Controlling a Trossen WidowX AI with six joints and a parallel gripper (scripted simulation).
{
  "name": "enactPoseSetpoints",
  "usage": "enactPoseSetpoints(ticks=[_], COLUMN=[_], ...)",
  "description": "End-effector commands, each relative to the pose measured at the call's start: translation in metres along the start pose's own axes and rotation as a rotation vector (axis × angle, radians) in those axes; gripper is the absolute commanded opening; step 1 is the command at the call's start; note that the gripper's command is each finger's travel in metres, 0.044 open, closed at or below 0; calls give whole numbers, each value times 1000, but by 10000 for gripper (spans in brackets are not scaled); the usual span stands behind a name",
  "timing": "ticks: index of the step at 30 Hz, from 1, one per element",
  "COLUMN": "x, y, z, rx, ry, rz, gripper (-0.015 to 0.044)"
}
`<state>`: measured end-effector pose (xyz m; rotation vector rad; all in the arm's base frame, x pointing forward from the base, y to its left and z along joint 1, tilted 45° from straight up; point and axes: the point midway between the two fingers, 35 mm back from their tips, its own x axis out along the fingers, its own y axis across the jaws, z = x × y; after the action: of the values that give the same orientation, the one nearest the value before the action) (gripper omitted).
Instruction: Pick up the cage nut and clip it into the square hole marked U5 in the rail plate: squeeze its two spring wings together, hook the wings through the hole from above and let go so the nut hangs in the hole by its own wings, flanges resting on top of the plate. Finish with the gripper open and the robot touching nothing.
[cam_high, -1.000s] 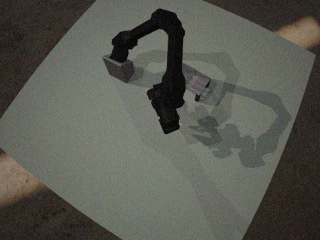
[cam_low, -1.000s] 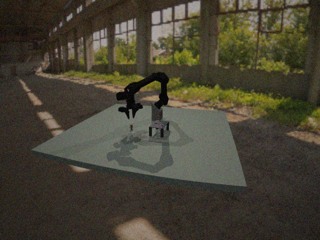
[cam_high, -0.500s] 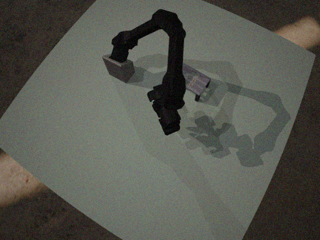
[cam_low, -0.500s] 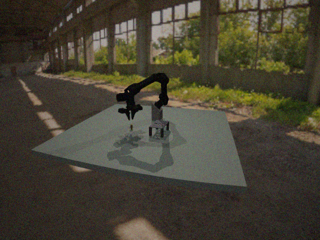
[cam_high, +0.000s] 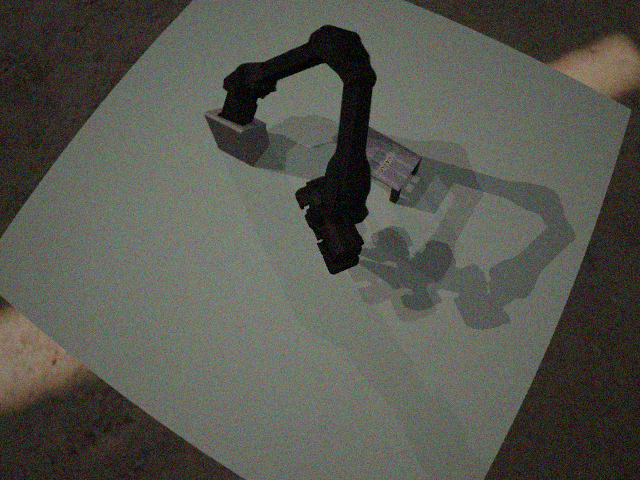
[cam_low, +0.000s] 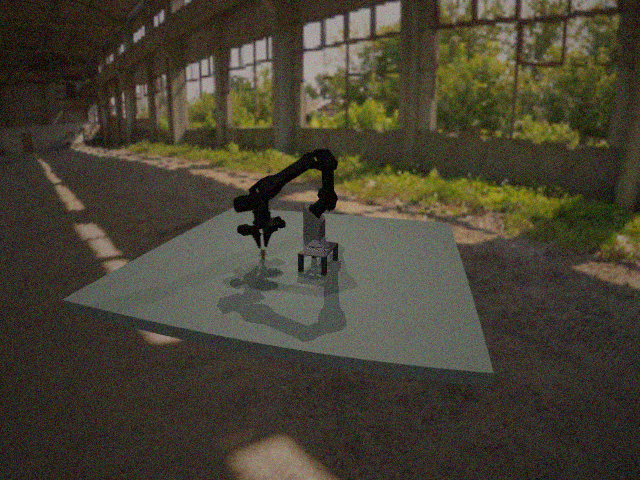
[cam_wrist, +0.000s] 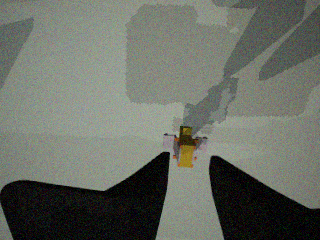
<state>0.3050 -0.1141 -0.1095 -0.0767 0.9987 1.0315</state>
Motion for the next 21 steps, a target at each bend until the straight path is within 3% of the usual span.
enactPoseSetpoints(ticks=[1, 21], x=[8, 19], y=[1, 1], z=[-1, -1], rx=[8, 8], ry=[-4, -5], rz=[4, 4], gripper=[120, 120])
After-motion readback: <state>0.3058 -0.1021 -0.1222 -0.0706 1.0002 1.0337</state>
